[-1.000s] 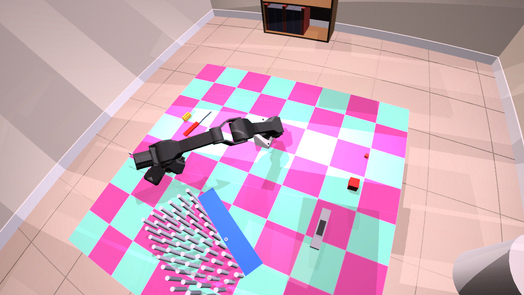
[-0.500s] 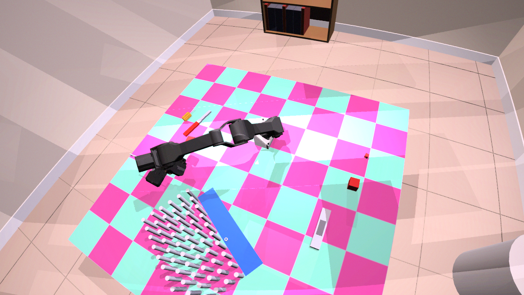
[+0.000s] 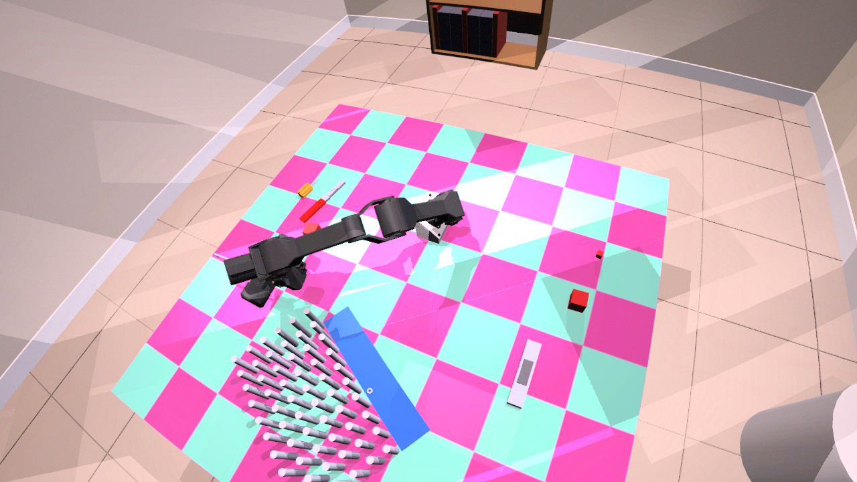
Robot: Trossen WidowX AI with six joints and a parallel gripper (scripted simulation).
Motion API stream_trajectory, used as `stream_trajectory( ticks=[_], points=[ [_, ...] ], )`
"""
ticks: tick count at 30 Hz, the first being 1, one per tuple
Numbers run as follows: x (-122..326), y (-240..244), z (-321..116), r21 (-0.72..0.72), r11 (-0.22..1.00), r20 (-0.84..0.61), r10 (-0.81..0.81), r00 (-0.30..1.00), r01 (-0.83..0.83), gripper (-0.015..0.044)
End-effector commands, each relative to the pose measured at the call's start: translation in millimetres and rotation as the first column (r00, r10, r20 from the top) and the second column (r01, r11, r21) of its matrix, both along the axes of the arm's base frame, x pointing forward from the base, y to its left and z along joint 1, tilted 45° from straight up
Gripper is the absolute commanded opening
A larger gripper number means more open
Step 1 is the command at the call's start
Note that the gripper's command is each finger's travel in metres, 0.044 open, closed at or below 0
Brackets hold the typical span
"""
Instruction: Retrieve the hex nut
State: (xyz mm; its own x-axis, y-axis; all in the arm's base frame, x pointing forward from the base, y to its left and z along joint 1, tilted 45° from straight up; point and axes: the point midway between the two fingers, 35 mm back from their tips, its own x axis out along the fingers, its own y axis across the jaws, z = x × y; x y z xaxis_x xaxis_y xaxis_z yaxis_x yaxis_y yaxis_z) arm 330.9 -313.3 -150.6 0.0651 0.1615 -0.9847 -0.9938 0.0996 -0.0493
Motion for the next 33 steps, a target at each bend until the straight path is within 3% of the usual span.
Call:
stream_trajectory(
  ticks=[1,33],
  points=[
    [-0.4,0.4,-2.6,-0.001,1.0,0.002,-0.011,1.0,0.011,0.0],
    [2.5,20.8,-23.0,0.0,1.0,0.003,-0.011,1.0,0.011,0.0]
  ],
)
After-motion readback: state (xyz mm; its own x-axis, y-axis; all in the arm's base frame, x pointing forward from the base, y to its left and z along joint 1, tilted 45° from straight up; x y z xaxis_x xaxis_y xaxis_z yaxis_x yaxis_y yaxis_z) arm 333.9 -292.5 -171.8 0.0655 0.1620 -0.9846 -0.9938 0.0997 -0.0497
